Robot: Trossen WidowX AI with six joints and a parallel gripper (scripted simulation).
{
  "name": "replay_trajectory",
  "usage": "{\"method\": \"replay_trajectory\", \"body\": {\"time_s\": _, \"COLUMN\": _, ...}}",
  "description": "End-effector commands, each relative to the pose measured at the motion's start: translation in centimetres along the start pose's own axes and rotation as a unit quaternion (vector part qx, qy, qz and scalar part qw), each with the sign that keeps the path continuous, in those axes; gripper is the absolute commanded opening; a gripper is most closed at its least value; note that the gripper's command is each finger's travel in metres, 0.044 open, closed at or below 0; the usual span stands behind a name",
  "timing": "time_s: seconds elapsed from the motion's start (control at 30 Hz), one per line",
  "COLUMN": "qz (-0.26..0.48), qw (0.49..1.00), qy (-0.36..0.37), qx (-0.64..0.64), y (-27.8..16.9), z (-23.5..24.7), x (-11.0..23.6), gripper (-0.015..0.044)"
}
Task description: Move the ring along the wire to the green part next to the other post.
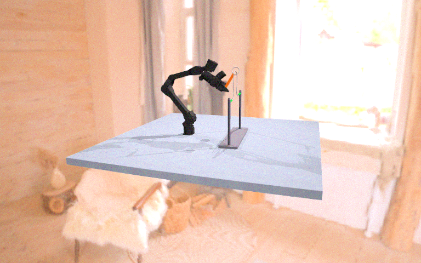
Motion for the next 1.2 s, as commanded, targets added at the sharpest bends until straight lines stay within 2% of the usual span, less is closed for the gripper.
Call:
{"method": "replay_trajectory", "body": {"time_s": 0.0, "qz": -0.005, "qw": 0.999, "qy": -0.018, "qx": 0.031, "y": -0.17, "z": 0.05, "x": -0.08, "gripper": -0.0150}}
{"method": "replay_trajectory", "body": {"time_s": 1.17, "qz": -0.047, "qw": 0.958, "qy": -0.151, "qx": 0.238, "y": -0.66, "z": -0.13, "x": -0.38, "gripper": -0.0150}}
Point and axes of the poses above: the point midway between the two fingers, 35 mm back from their tips, its own x axis back along the fingers, its own z axis across the jaws, y = z × x, the point moved 8 cm from there along x, back along the fingers, and after that the axes turned 5 degrees about -x, right-handed, at the moved point
